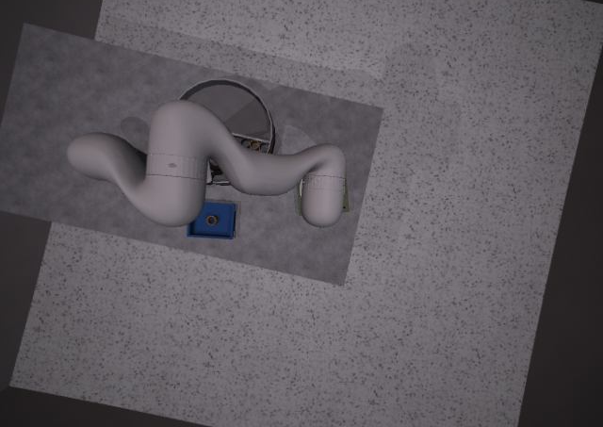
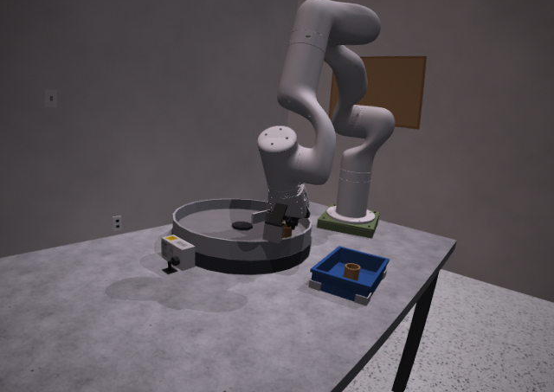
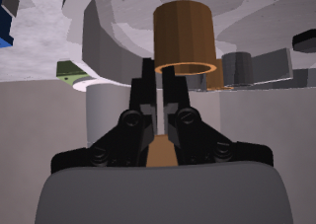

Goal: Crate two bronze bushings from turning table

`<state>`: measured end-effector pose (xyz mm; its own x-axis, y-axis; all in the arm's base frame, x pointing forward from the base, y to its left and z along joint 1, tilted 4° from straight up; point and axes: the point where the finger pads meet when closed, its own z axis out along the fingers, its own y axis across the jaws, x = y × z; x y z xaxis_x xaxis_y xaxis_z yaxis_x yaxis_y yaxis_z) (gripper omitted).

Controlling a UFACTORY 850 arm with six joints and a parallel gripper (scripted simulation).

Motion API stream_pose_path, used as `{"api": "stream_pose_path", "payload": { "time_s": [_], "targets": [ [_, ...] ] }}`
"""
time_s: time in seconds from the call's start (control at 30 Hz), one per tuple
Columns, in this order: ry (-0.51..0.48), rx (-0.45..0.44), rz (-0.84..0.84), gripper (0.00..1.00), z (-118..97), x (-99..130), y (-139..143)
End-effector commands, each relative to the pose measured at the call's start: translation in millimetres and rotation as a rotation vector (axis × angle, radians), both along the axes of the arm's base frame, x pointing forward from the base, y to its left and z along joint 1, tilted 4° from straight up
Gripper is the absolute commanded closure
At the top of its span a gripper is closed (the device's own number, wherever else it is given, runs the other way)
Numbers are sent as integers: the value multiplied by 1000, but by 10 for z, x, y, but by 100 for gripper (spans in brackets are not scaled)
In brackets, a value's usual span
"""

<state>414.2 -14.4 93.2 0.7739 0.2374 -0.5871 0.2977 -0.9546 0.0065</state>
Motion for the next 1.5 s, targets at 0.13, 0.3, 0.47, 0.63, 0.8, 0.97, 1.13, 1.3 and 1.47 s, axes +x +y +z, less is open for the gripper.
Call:
{"api": "stream_pose_path", "payload": {
  "time_s": [0.13, 0.3, 0.47, 0.63, 0.8, 0.97, 1.13, 1.3, 1.47],
  "targets": [
    [-1, 0, 0, 100, 14, 160, 13],
    [-1, 0, 0, 100, 23, 300, 4],
    [-1, 0, 0, 100, 34, 455, -5],
    [-1, 0, 0, 100, 38, 515, -22],
    [-1, 0, 0, 100, 51, 714, -78],
    [-1, 0, 0, 100, 52, 735, -84],
    [-1, 0, 0, 100, 62, 889, -165],
    [-1, 0, 0, 100, 68, 987, -216],
    [-1, 0, 0, 100, 69, 1005, -230]
  ]
}}
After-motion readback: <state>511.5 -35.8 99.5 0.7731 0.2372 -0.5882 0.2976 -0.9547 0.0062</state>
